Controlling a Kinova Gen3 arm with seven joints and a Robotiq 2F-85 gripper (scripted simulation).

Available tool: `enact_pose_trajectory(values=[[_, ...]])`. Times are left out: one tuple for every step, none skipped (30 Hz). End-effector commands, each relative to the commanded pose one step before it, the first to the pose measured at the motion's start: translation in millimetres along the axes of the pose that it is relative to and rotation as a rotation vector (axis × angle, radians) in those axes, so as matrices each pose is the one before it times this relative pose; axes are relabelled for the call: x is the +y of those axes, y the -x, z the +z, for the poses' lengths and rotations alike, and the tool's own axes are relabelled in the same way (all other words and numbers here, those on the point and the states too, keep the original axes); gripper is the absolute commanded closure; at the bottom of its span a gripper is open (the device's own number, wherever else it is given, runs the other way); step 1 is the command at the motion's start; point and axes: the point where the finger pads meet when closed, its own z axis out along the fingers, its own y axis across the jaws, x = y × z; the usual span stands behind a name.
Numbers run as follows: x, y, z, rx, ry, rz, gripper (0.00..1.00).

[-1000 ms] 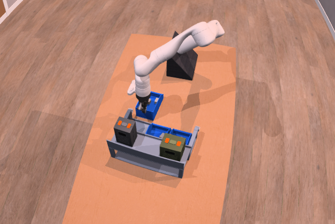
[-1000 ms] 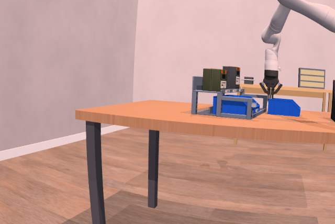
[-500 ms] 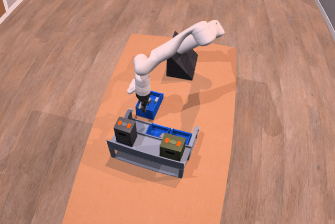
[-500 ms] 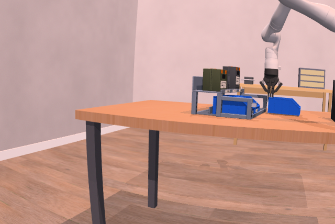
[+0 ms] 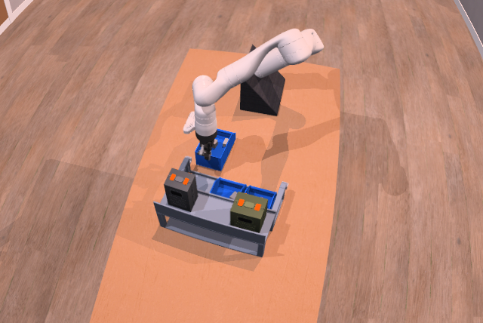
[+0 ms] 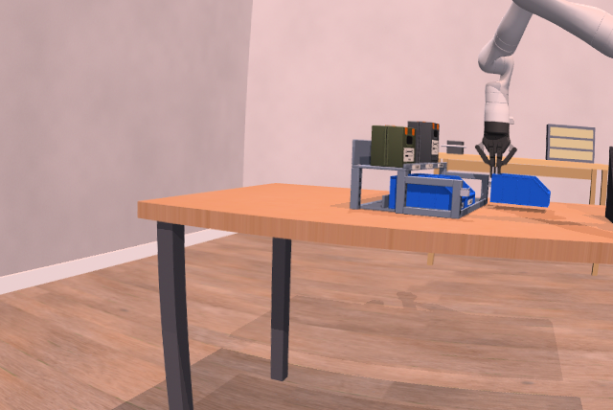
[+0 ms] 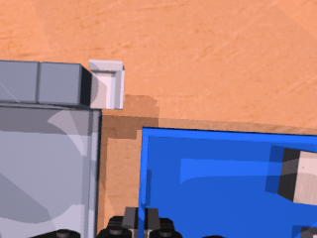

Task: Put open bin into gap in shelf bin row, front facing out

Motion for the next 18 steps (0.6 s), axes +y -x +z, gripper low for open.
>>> enact_pose_trajectory(values=[[-0.9, -0.3, -2.33, 0.00143, -0.00325, -0.00058, 0.9], [0.0, 0.0, 0.0, 0.0, 0.0, 0.0, 0.9], [0.0, 0.0, 0.0, 0.0, 0.0, 0.0, 0.9], [0.0, 0.0, 0.0, 0.0, 0.0, 0.0, 0.9], [0.0, 0.0, 0.0, 0.0, 0.0, 0.0, 0.9], [0.0, 0.0, 0.0, 0.0, 0.0, 0.0, 0.9], [0.0, 0.0, 0.0, 0.0, 0.0, 0.0, 0.9], [0.0, 0.0, 0.0, 0.0, 0.0, 0.0, 0.9], [0.0, 0.0, 0.0, 0.0, 0.0, 0.0, 0.9], [0.16, 0.18, -1.0, -0.00085, 0.00084, 0.00021, 0.9], [-0.12, -0.14, -1.96, 0.00022, -0.00021, -0.00005, 0.9], [-0.12, -0.14, -1.96, 0.00022, -0.00021, -0.00005, 0.9], [-0.12, -0.14, -1.96, 0.00022, -0.00021, -0.00005, 0.9], [-0.12, -0.14, -1.96, 0.00022, -0.00021, -0.00005, 0.9], [0.0, 0.0, 0.0, 0.0, 0.0, 0.0, 0.9], [0.0, 0.0, 0.0, 0.0, 0.0, 0.0, 0.9], [0.0, 0.0, 0.0, 0.0, 0.0, 0.0, 0.9], [0.0, 0.0, 0.0, 0.0, 0.0, 0.0, 0.9]])
